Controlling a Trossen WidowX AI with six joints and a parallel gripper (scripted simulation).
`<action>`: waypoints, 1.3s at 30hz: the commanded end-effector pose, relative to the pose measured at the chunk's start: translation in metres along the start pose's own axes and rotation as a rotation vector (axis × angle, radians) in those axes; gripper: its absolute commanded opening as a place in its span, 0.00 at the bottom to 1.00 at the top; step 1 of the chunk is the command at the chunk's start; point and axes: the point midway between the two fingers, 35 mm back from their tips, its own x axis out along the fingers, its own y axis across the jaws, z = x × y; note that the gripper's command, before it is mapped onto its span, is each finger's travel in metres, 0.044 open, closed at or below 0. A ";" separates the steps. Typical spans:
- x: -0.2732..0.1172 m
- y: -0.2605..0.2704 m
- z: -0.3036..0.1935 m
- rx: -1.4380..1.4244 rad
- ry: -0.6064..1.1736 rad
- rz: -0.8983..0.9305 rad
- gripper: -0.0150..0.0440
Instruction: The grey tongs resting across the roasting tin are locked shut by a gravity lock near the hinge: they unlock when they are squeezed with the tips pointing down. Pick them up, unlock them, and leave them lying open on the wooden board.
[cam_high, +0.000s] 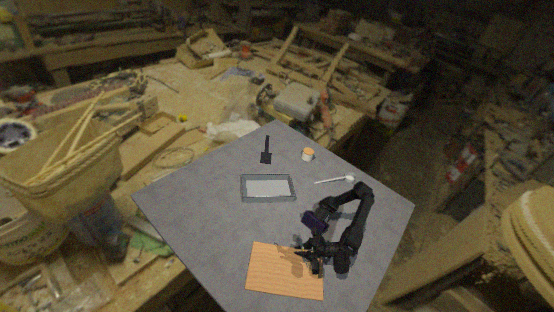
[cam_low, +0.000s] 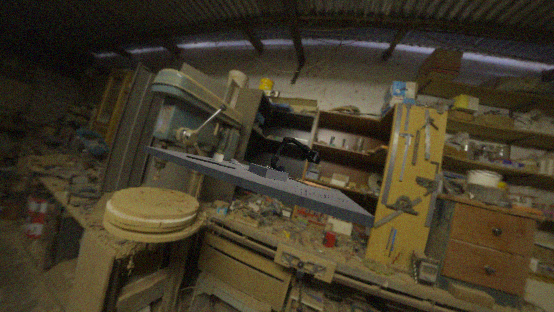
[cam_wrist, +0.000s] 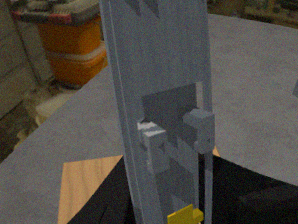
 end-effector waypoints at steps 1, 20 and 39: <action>-0.001 0.000 0.003 0.008 -0.013 0.000 0.00; 0.000 0.000 0.002 0.007 -0.009 0.000 0.00; 0.032 0.004 -0.011 -0.047 0.425 -0.042 0.00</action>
